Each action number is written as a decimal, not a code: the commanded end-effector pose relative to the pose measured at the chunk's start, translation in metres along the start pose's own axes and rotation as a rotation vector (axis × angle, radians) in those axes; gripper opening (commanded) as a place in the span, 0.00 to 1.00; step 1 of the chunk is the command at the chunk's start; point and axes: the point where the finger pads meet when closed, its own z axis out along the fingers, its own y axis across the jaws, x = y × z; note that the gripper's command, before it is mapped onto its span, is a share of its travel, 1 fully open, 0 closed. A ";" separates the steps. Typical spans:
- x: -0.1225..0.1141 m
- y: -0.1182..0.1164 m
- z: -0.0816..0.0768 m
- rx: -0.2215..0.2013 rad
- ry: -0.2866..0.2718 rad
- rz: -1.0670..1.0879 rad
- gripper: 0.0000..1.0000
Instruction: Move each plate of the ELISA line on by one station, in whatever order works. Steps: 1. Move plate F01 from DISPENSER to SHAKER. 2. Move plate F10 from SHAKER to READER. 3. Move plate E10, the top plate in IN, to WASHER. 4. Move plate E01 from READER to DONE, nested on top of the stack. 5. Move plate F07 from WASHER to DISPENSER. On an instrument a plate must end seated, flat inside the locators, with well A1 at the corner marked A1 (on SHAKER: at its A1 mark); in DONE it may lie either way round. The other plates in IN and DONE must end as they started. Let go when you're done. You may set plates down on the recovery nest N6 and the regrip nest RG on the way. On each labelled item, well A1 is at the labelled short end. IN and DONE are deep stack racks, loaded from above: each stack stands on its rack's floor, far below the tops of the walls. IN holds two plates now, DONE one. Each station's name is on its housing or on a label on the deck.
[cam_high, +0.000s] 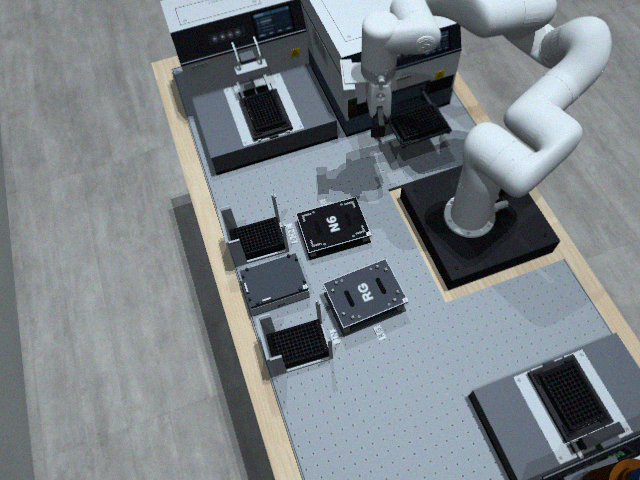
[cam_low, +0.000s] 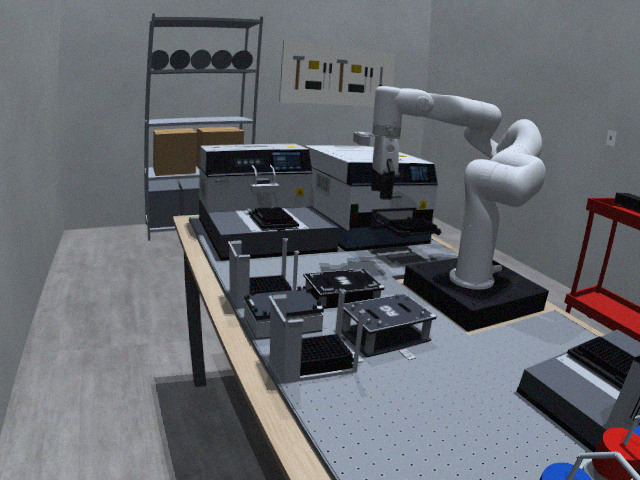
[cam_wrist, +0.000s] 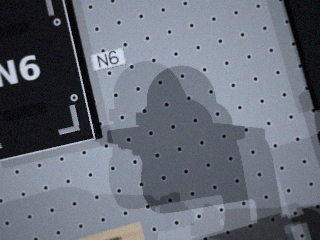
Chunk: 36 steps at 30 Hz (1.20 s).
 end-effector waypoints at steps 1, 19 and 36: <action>0.011 -0.006 -0.001 -0.002 0.001 0.003 1.00; 0.024 -0.047 -0.001 -0.001 0.001 0.096 1.00; 0.023 -0.093 -0.001 -0.001 0.001 0.188 1.00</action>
